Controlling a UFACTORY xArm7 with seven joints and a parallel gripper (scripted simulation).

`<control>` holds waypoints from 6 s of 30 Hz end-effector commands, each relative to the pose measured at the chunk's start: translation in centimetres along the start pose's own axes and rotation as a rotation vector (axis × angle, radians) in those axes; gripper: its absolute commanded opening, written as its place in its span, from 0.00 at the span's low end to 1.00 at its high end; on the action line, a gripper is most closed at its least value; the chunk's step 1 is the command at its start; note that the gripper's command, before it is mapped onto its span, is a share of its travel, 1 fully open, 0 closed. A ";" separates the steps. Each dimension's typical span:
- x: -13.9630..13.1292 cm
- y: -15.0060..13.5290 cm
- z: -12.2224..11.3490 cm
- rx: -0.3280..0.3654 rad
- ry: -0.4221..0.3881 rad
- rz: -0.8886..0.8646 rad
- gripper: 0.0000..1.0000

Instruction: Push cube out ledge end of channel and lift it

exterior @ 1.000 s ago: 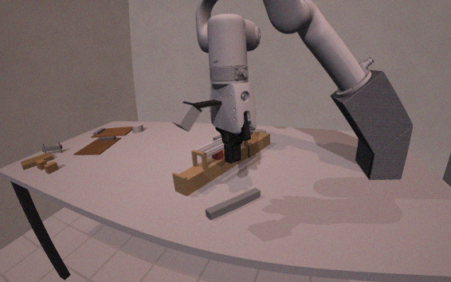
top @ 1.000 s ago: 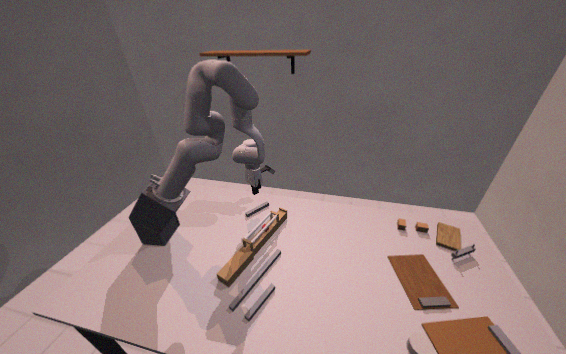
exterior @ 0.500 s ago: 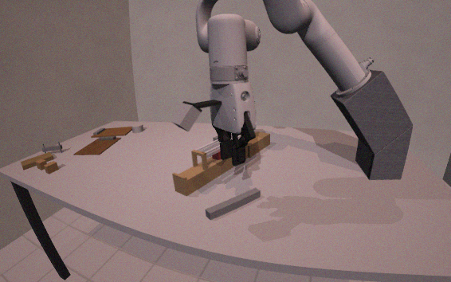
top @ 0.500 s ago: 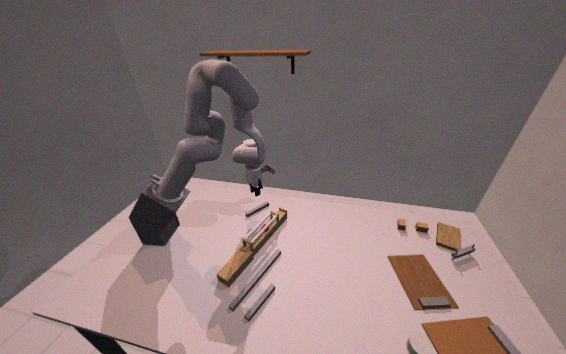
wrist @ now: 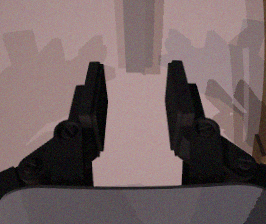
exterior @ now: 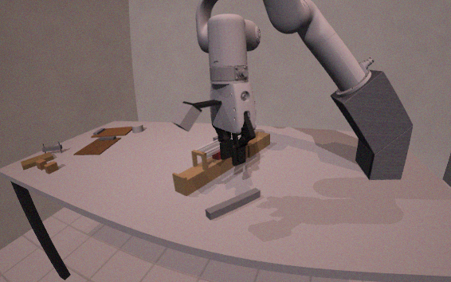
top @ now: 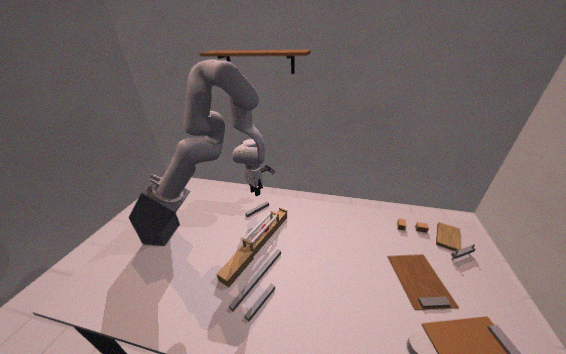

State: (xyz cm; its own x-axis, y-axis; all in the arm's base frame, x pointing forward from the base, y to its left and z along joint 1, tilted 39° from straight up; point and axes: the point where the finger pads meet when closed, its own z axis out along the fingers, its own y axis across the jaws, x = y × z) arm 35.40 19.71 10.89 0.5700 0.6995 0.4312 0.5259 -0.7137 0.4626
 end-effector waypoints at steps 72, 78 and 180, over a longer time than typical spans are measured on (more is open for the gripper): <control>0.2 -0.1 11.7 0.000 0.003 0.000 0.38; 0.2 -0.1 11.8 0.000 0.003 0.000 0.38; -3.9 7.6 -0.5 -0.048 0.002 -0.120 0.00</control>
State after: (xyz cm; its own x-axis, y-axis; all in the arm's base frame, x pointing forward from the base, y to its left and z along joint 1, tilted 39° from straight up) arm 36.59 16.73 11.45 0.5450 0.7328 0.4075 0.5347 -0.6781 0.5043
